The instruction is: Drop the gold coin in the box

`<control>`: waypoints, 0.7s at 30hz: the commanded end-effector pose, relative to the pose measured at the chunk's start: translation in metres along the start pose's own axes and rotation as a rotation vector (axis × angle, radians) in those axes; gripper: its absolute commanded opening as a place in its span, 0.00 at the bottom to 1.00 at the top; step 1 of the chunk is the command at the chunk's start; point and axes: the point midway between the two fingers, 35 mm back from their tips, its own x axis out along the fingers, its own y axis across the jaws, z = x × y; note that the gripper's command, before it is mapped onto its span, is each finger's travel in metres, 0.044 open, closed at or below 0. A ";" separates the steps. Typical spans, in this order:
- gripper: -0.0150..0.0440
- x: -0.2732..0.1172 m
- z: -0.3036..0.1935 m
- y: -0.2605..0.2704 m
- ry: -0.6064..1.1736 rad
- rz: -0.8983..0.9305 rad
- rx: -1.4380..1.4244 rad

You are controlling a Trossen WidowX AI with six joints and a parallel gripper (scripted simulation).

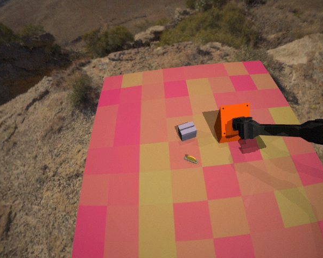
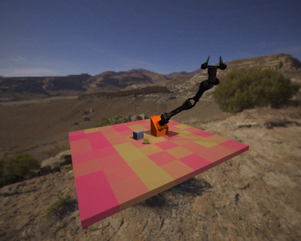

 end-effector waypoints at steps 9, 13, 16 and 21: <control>0.53 -0.008 -0.053 -0.021 0.114 0.017 -0.096; 0.53 -0.014 -0.092 -0.043 0.217 0.015 -0.215; 0.53 -0.022 -0.122 -0.064 0.307 0.013 -0.319; 0.53 -0.039 -0.168 -0.101 0.461 0.013 -0.466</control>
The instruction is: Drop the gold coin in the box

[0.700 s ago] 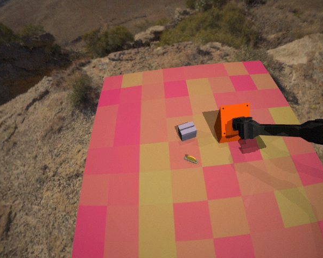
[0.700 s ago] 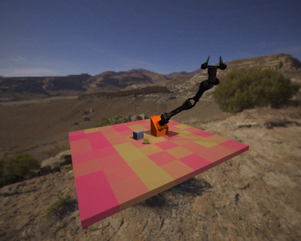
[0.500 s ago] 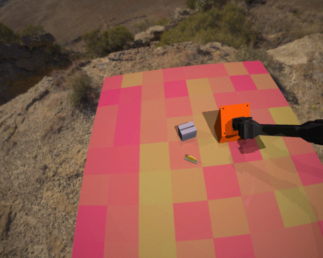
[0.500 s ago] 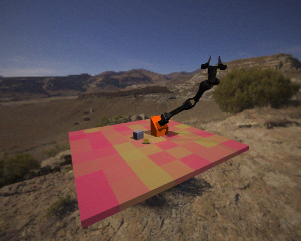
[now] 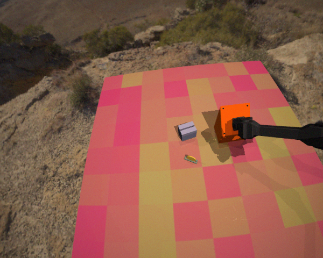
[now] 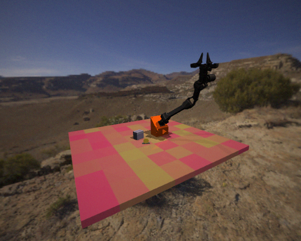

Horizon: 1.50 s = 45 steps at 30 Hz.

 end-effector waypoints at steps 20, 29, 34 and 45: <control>0.53 -0.071 -0.285 -0.146 0.891 -0.032 -0.500; 0.53 -0.164 -0.364 -0.241 1.357 -0.118 -0.587; 0.53 -0.231 -0.385 -0.293 1.637 -0.202 -0.586; 0.53 -0.392 -0.369 -0.375 2.249 -0.525 -0.399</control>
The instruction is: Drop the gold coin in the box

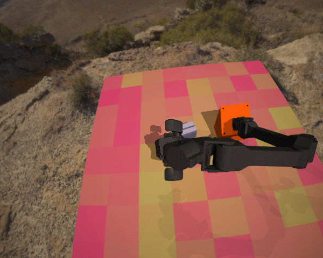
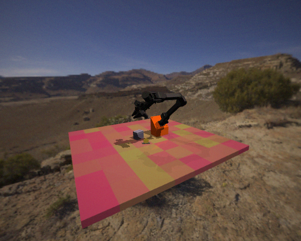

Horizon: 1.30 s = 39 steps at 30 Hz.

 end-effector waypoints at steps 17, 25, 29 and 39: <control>0.53 0.028 -0.194 -0.022 0.888 0.144 0.514; 0.53 0.050 -0.219 -0.009 0.888 0.146 0.515; 0.53 0.059 -0.228 -0.003 0.888 0.147 0.515; 0.53 0.069 -0.237 0.001 0.888 0.145 0.514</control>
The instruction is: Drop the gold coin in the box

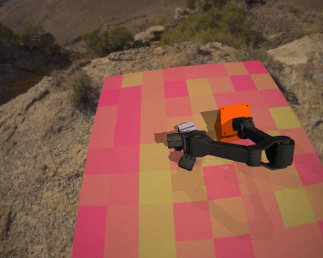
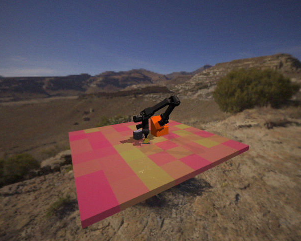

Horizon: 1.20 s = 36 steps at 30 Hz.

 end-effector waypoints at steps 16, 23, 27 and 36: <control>0.53 0.030 -0.001 0.000 0.004 0.003 0.007; 0.53 0.041 -0.002 0.000 0.005 0.005 0.007; 0.53 0.044 -0.002 0.000 0.005 0.006 0.007; 0.25 0.044 -0.002 0.000 0.005 0.006 0.007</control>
